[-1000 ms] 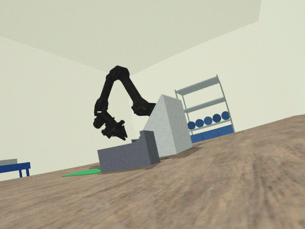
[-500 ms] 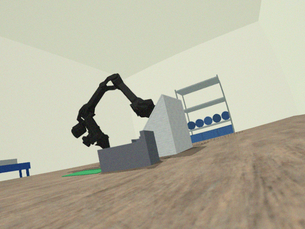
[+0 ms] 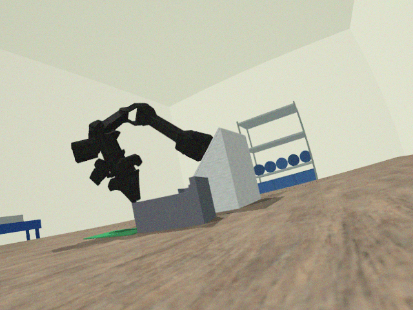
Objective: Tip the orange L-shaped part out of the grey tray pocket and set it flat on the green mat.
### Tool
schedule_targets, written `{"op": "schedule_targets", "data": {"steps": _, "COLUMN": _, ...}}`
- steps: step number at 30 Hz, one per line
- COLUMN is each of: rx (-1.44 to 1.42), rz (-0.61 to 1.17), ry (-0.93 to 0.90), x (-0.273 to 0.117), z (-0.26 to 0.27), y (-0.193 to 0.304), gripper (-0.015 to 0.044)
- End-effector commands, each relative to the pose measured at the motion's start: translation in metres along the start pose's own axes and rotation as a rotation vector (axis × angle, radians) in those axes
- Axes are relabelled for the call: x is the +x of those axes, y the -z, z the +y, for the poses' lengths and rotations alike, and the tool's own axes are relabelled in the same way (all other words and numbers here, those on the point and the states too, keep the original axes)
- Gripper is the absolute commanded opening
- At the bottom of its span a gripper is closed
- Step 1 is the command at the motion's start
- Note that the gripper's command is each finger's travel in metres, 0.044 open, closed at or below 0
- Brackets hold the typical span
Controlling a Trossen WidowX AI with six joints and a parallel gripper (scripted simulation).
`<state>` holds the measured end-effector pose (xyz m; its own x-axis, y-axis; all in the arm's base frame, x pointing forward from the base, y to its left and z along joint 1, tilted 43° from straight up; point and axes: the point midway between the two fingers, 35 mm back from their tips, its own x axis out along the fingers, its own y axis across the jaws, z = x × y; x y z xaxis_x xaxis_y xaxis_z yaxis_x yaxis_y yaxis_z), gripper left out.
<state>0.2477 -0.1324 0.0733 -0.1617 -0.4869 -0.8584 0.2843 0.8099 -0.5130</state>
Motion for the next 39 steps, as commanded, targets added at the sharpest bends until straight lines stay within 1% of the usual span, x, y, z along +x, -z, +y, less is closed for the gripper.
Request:
{"op": "schedule_targets", "data": {"steps": 1, "rx": -0.125, "rz": -0.026, "ry": 0.026, "x": -0.005, "z": 0.048, "y": 0.001, "gripper": 0.0180}}
{"op": "schedule_targets", "data": {"steps": 8, "rx": -0.366, "rz": -0.093, "ry": 0.095, "x": -0.017, "z": 0.139, "y": 0.025, "gripper": 0.0180}}
{"op": "schedule_targets", "data": {"steps": 16, "rx": -0.611, "rz": -0.210, "ry": 0.214, "x": -0.021, "z": 0.218, "y": 0.082, "gripper": 0.0180}}
{"op": "schedule_targets", "data": {"steps": 20, "rx": -0.630, "rz": -0.222, "ry": 0.225, "x": -0.021, "z": 0.224, "y": 0.088, "gripper": 0.0180}}
{"op": "schedule_targets", "data": {"steps": 22, "rx": -0.630, "rz": -0.222, "ry": 0.225, "x": -0.013, "z": 0.224, "y": 0.085, "gripper": 0.0180}}
{"op": "schedule_targets", "data": {"steps": 28, "rx": -0.629, "rz": -0.223, "ry": 0.228, "x": 0.048, "z": 0.213, "y": 0.068, "gripper": 0.0180}}
{"op": "schedule_targets", "data": {"steps": 39, "rx": -0.629, "rz": -0.223, "ry": 0.229, "x": 0.057, "z": 0.212, "y": 0.066, "gripper": 0.0180}}
